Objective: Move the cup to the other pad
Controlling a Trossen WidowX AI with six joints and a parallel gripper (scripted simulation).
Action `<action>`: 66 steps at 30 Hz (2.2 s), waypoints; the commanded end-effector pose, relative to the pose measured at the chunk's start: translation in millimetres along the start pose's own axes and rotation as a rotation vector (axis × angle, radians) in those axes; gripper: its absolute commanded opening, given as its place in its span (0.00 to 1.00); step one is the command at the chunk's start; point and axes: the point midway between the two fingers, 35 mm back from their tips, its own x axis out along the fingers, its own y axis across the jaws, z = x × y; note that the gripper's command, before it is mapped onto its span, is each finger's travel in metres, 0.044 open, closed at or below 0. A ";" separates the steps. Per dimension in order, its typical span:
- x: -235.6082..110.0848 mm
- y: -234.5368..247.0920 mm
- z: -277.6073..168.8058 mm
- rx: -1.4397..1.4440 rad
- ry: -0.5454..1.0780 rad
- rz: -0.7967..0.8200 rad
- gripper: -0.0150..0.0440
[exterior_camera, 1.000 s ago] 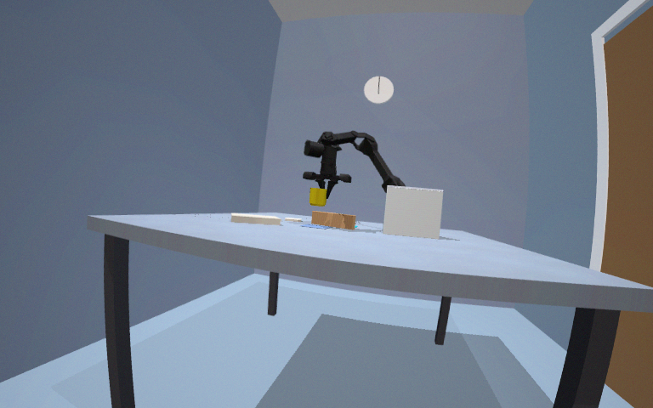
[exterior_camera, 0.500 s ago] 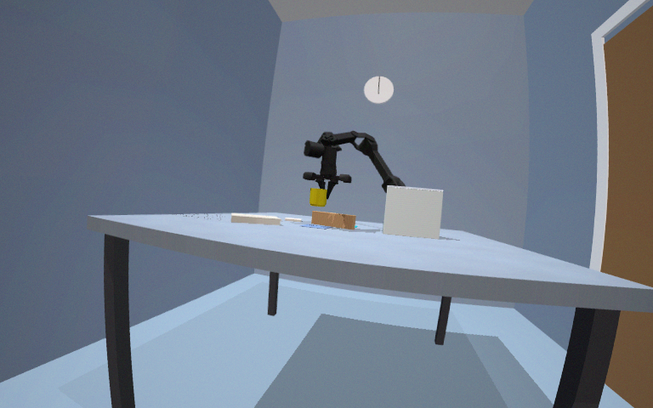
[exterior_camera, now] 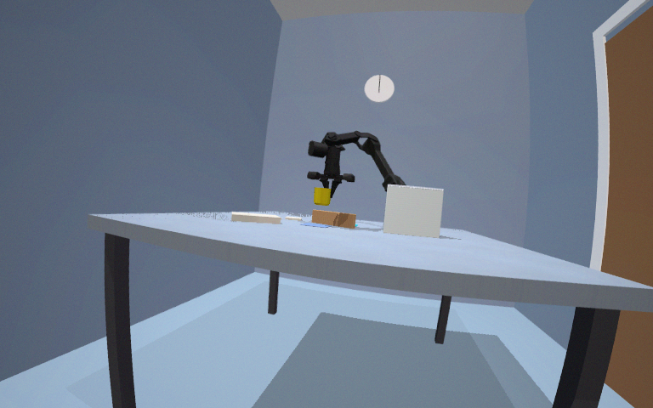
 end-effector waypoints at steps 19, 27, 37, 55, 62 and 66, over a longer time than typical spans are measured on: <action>-1.4 -15.4 37.7 -0.001 -0.002 0.002 0.25; -2.0 -21.5 51.9 -0.002 -0.003 0.001 0.25; -2.6 -28.8 69.2 -0.002 -0.004 0.001 0.25; -3.6 -41.5 99.4 -0.003 -0.005 0.000 0.25; -3.9 -46.5 111.1 -0.003 -0.005 0.000 0.25; -4.1 -49.4 117.7 -0.003 -0.005 -0.001 0.25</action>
